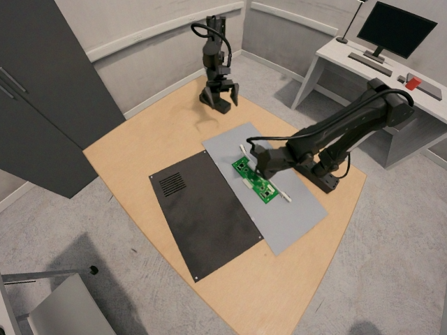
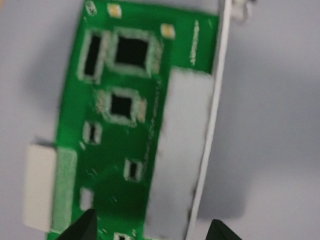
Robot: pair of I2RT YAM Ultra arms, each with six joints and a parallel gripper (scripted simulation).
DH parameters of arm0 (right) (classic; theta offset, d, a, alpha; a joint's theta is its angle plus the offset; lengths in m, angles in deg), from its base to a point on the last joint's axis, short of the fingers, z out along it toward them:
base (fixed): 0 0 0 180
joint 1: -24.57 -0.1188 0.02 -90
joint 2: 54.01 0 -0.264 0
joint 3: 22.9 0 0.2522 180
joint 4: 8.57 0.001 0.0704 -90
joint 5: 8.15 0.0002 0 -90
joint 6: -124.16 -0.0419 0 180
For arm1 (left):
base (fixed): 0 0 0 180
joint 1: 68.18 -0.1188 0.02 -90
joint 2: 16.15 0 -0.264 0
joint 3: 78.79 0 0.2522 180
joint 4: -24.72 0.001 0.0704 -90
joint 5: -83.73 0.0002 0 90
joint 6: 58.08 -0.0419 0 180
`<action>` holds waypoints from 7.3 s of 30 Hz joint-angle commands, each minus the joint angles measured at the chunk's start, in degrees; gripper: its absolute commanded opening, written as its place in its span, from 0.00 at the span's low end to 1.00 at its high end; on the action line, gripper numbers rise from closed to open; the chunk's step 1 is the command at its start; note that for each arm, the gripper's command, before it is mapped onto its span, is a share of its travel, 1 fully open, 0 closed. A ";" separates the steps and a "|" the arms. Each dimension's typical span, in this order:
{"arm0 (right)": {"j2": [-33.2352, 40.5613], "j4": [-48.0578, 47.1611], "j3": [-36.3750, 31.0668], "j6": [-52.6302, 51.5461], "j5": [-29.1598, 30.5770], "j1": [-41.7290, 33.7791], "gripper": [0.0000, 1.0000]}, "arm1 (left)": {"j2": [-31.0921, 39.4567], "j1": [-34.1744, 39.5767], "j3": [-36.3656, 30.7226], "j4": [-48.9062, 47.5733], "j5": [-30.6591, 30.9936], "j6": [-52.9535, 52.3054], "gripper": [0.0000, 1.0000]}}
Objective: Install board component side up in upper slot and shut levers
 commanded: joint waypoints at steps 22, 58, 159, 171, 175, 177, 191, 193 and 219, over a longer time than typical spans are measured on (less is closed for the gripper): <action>20.57 -7.50 -19.67 -11.40 14.85 -24.87 1.00 | -3.77 -4.41 -2.14 -0.71 4.36 -7.51 0.47; 20.07 -7.48 -19.22 -11.40 15.03 -24.64 1.00 | -6.58 -2.35 -3.88 -6.60 3.59 -5.30 0.30; 20.07 -7.48 -19.22 -11.40 15.03 -24.64 1.00 | -15.51 -7.74 16.94 4.09 6.23 -17.02 0.19; 20.07 -7.48 -19.22 -11.40 15.03 -24.64 1.00 | -15.05 -7.96 16.70 3.63 6.32 -16.87 0.19; 20.07 -7.48 -19.22 -11.40 15.03 -24.64 1.00 | -15.63 -7.59 16.69 4.29 5.86 -16.71 0.19; 20.07 -7.48 -19.22 -11.40 15.03 -24.64 1.00 | -15.06 -7.93 16.20 4.52 5.67 -17.21 0.19; 20.07 -7.48 -19.22 -11.40 15.03 -24.64 1.00 | -14.81 -7.92 16.31 6.12 5.67 -16.94 0.19; 20.07 -7.48 -19.22 -11.40 15.03 -24.64 1.00 | -14.62 -7.91 16.51 6.47 5.67 -16.91 0.19; 20.07 -7.48 -19.22 -11.40 15.03 -24.64 1.00 | -7.04 -7.37 19.37 15.27 6.14 -16.50 0.19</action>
